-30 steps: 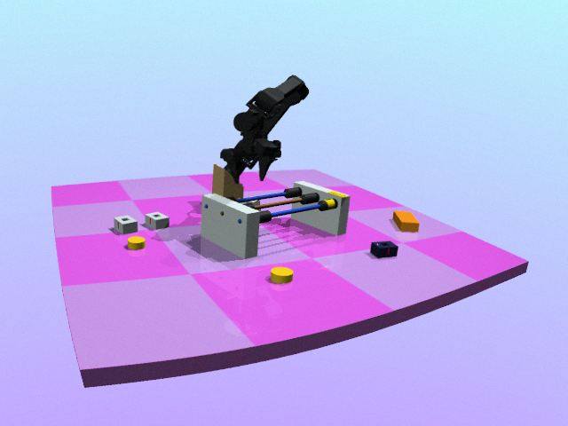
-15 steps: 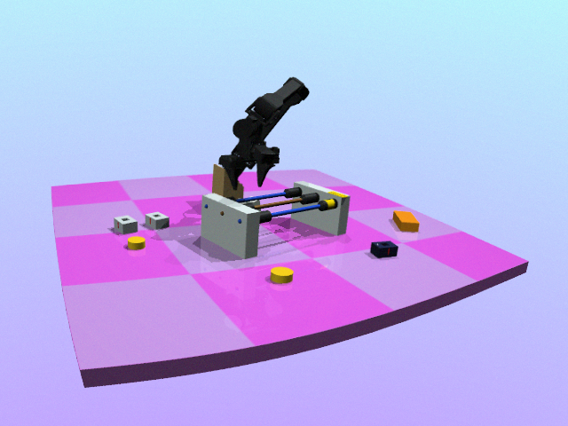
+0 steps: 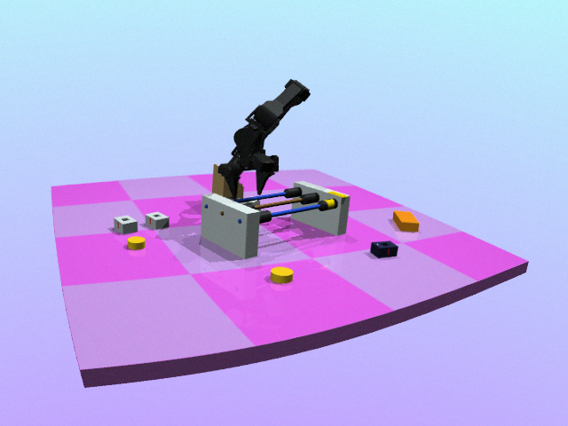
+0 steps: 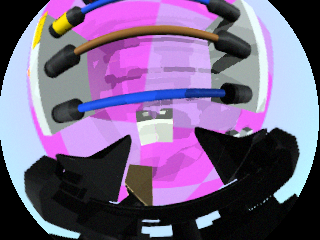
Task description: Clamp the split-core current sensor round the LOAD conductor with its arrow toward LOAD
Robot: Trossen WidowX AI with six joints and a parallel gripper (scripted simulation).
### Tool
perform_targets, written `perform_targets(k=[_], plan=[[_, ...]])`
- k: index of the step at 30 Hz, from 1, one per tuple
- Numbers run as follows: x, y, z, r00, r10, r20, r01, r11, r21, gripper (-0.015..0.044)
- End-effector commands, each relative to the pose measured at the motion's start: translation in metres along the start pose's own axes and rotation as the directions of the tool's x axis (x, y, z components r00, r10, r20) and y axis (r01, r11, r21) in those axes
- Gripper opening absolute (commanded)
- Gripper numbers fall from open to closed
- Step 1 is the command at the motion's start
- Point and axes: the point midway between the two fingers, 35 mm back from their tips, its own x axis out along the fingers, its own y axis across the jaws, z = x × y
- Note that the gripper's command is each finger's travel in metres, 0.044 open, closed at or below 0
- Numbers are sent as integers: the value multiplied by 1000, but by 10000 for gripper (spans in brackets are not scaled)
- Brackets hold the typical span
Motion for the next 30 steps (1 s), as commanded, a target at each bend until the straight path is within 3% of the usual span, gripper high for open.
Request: perform_targets(k=[1,12,15,30], plan=[[10,2,-2,1000,13,-6,-13,1000,9,440],[20,3,-3,1000,14,-6,-14,1000,9,440],[16,2,-1,1000,4,-2,-4,1000,1,361],[16,2,-1,1000,4,-2,-4,1000,1,261]])
